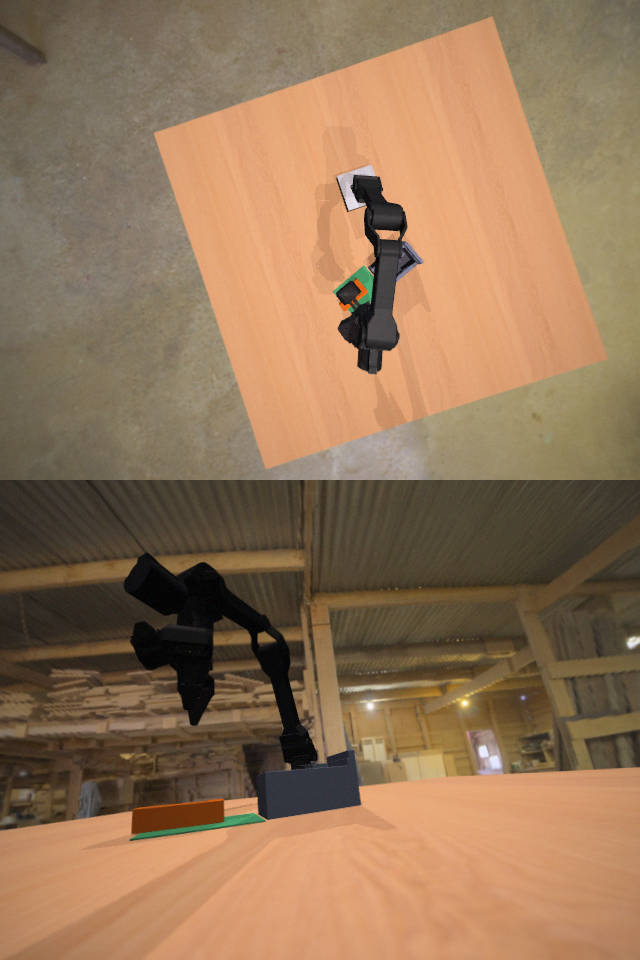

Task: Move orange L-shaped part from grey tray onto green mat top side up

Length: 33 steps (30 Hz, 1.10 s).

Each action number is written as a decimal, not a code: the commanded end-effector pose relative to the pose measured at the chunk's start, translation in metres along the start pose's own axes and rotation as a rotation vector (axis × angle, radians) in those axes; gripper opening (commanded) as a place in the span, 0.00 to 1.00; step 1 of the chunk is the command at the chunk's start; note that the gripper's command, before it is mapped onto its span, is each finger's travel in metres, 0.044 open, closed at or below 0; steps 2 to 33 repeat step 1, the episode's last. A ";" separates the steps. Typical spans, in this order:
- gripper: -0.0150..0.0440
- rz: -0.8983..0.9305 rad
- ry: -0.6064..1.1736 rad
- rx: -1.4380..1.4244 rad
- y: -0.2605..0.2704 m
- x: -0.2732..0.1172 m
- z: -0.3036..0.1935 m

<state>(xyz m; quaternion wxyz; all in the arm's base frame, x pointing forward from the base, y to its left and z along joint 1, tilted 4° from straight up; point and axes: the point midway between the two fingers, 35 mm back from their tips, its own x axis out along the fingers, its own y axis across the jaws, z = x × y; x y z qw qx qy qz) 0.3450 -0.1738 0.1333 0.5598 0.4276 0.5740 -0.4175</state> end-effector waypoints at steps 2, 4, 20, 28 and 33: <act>0.93 0.002 -0.002 0.000 0.000 0.000 0.000; 0.93 0.002 -0.002 0.000 0.000 0.000 0.000; 0.93 0.002 -0.002 0.000 0.000 0.000 0.000; 0.93 0.002 -0.002 0.000 0.000 0.000 0.000; 0.93 0.002 -0.002 0.000 0.000 0.000 0.000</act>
